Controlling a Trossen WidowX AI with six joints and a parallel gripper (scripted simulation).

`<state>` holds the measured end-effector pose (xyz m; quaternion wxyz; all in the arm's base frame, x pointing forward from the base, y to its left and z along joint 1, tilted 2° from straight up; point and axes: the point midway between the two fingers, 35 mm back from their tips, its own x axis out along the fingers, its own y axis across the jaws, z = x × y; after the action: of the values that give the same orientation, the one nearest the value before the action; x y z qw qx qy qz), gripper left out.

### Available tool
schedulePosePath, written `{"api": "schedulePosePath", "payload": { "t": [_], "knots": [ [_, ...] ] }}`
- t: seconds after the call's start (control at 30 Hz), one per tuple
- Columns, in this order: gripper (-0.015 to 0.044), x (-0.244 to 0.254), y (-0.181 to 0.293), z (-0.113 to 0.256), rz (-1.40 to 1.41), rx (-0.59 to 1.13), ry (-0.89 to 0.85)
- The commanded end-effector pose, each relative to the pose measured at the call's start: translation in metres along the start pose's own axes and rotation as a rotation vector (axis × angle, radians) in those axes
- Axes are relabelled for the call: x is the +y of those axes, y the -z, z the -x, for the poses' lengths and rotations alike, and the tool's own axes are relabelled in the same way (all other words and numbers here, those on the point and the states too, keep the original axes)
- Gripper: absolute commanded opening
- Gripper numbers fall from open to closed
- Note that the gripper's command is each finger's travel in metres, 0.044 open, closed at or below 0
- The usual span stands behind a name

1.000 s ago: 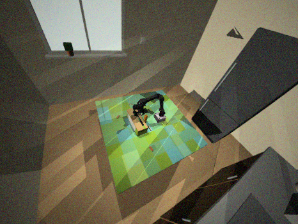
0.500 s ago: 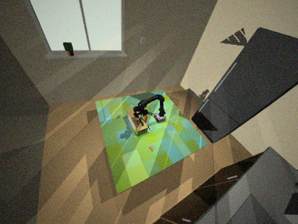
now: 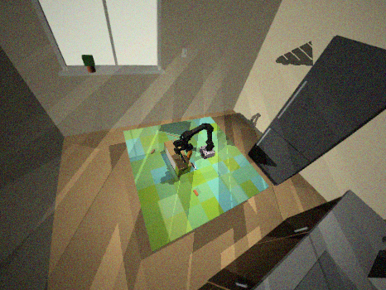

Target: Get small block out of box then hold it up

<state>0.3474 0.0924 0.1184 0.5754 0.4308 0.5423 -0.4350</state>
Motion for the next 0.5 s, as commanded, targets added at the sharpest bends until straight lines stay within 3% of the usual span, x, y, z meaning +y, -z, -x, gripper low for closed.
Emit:
{"api": "schedulePosePath", "payload": {
  "t": [0.0, 0.47],
  "knots": [
    [0.04, 0.0, 0.007, -0.001, -0.003, -0.001, 0.004],
    [0.04, -0.001, 0.03, 0.0, -0.003, 0.001, 0.004]
  ]
}}
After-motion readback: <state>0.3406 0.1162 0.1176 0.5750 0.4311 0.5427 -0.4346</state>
